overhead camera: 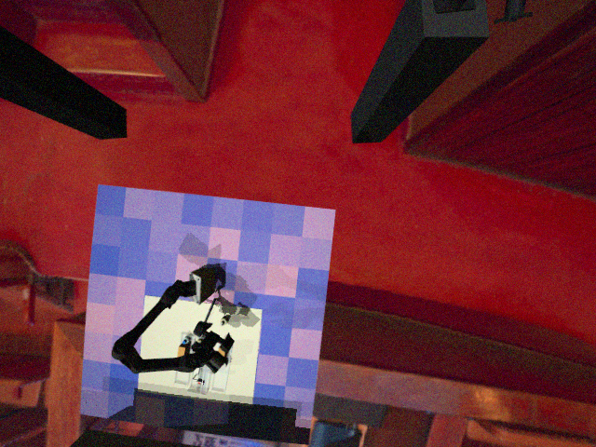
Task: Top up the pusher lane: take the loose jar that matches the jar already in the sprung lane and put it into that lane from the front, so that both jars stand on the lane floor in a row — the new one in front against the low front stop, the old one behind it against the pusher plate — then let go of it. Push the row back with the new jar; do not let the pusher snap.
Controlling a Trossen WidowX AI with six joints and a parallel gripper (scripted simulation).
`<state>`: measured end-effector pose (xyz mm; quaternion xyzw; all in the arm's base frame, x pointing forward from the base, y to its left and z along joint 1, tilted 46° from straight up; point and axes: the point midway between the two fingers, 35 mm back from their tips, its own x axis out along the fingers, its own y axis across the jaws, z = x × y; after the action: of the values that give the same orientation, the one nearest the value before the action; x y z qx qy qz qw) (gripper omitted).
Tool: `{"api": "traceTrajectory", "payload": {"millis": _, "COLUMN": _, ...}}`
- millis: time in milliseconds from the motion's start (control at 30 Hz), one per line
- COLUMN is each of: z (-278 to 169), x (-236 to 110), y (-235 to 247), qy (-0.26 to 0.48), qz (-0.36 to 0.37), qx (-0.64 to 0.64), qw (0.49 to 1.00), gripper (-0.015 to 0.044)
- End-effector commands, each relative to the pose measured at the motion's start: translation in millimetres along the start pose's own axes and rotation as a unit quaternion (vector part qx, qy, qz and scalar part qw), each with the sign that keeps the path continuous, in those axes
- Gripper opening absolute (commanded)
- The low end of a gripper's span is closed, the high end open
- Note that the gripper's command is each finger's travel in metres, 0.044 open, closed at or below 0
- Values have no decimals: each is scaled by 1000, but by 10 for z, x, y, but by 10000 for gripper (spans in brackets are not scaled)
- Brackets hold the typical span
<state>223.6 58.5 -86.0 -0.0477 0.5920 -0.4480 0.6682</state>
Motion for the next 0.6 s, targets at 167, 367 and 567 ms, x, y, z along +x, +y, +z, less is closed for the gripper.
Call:
{"api": "traceTrajectory", "payload": {"millis": 167, "z": -31, "x": 219, "y": -66, "qy": -19, "qz": -20, "qx": -3, "qw": 1000, "gripper": 440}}
{"api": "traceTrajectory", "payload": {"millis": 367, "z": -35, "x": 312, "y": -84, "qy": -20, "qz": -20, "qx": -3, "qw": 1000, "gripper": 440}}
{"api": "traceTrajectory", "payload": {"millis": 567, "z": -28, "x": 464, "y": -93, "qy": -20, "qz": -21, "qx": -3, "qw": 1000, "gripper": 440}}
